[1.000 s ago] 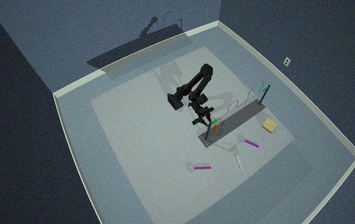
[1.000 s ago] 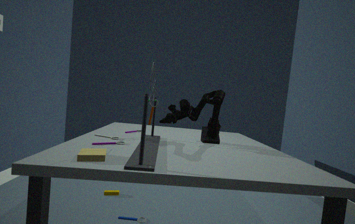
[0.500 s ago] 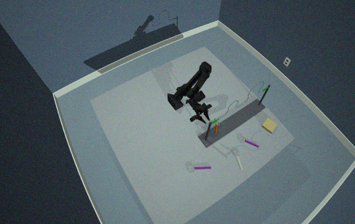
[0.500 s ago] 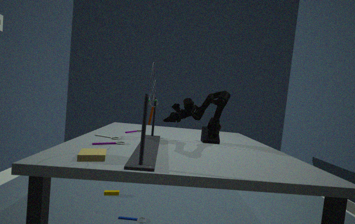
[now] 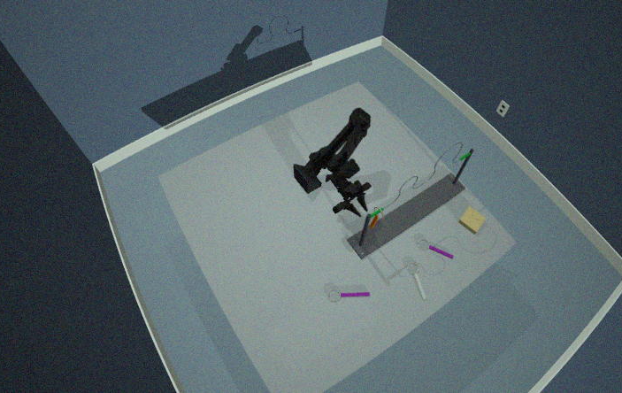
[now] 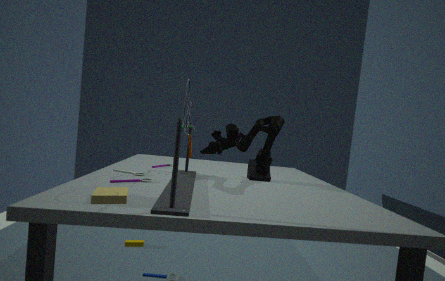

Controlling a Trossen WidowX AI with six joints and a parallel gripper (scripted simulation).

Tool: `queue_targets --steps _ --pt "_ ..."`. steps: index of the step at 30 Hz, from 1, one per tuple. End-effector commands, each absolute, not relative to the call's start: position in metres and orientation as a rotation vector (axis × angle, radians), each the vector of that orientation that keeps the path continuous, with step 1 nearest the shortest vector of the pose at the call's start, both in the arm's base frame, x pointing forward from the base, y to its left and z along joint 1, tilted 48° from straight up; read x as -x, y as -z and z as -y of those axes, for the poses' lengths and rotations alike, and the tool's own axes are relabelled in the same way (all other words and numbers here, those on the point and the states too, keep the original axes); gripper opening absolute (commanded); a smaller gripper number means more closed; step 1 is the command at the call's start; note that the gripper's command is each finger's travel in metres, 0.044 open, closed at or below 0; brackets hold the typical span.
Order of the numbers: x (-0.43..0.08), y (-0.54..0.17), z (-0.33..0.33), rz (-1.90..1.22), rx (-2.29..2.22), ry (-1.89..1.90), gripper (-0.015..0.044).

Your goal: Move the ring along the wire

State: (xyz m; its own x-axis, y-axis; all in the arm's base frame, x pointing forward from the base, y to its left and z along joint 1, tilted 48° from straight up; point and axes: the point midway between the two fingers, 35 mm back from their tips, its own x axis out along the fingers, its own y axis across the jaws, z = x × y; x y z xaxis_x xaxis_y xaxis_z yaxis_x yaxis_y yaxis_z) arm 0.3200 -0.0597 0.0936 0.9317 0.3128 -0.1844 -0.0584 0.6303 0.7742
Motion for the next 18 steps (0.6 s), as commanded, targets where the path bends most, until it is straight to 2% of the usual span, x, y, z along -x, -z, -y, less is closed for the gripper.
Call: queue_targets --steps 1,5,10,18 --pt "-0.312 -0.095 0.062 -0.317 -0.866 -0.216 0.0212" --pt "-0.276 -0.1 0.069 -0.31 -0.87 -0.218 0.0318" --pt "-0.274 -0.1 0.069 -0.309 -0.87 -0.219 0.044" --pt "-0.274 -0.1 0.069 -0.309 -0.87 -0.219 0.044"
